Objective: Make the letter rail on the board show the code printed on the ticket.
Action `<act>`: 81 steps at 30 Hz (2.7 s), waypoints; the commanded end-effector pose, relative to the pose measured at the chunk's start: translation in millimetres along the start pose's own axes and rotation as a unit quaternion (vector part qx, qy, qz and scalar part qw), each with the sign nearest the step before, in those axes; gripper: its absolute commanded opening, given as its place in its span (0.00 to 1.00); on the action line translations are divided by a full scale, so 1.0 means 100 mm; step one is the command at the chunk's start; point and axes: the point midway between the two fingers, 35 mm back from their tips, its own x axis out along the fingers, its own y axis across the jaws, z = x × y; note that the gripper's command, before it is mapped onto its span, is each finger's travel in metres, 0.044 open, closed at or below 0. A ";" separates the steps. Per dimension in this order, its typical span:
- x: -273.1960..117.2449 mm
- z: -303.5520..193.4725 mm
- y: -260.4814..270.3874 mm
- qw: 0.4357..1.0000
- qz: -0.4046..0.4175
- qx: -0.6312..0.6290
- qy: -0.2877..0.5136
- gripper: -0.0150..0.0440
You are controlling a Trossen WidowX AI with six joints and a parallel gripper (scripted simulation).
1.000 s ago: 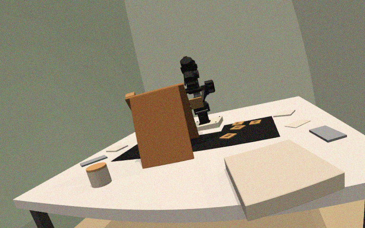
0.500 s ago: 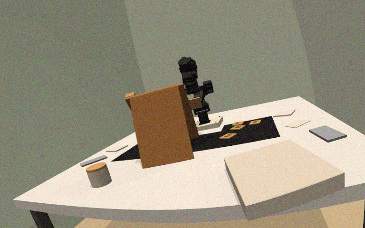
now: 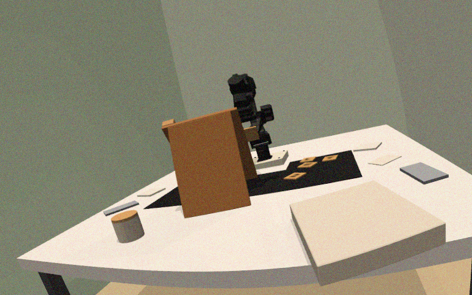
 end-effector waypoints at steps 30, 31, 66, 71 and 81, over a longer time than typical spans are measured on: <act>0.00 0.00 -0.16 1.000 0.002 -0.004 0.001 0.25; 0.00 0.00 -0.16 1.000 0.002 -0.004 0.001 0.25; 0.00 0.00 -0.32 1.000 0.002 -0.004 0.001 0.25; 0.00 0.00 -0.34 1.000 0.002 -0.004 0.001 0.25; 0.00 0.00 -0.39 1.000 0.002 -0.005 0.001 0.25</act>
